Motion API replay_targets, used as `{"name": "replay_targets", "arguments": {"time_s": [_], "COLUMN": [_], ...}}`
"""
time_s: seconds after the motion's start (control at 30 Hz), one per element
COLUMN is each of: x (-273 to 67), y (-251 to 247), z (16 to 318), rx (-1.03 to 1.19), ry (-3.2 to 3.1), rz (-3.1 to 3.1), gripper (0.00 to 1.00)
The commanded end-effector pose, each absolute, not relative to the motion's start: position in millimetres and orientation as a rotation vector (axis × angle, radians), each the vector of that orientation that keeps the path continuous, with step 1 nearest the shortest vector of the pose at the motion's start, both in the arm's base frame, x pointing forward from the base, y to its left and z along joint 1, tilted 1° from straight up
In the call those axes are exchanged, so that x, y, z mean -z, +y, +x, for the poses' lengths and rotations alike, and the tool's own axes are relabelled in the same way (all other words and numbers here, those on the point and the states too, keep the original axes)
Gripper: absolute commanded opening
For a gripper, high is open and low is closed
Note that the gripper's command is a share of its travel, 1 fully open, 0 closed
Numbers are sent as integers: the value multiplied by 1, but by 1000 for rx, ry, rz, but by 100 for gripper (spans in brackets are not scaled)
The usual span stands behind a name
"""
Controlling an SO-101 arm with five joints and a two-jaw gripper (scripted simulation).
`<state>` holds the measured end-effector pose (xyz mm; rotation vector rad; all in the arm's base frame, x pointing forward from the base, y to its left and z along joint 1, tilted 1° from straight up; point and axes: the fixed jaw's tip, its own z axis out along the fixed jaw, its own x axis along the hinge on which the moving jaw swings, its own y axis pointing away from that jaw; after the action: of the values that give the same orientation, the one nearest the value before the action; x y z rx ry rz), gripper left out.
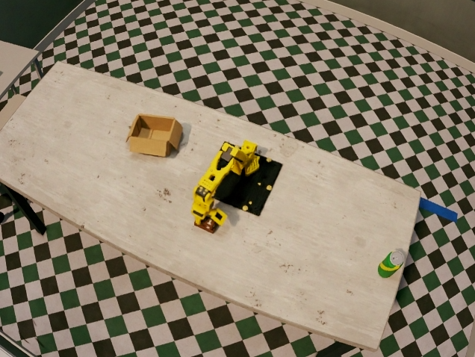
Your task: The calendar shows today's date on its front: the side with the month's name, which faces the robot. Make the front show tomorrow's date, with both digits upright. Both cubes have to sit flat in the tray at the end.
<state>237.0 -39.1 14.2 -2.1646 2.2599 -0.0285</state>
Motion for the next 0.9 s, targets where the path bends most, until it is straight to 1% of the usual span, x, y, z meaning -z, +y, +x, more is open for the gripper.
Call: {"name": "replay_targets", "arguments": {"time_s": [0.0,0.13,0.33,0.4,0.63,0.87], "x": [-9,-9,-9,-9,-9,-9], "y": [-38,-38,-38,-38,-38,-38], "z": [234,234,234,234,234,234], "rx": [0,0,0,0,0,0], "ry": [2275,2275,2275,2275,2275,2275], "rz": [-2166,-2166,-2166,-2166,-2166,-2166], "gripper": [18,20,26,26,33,36]}}
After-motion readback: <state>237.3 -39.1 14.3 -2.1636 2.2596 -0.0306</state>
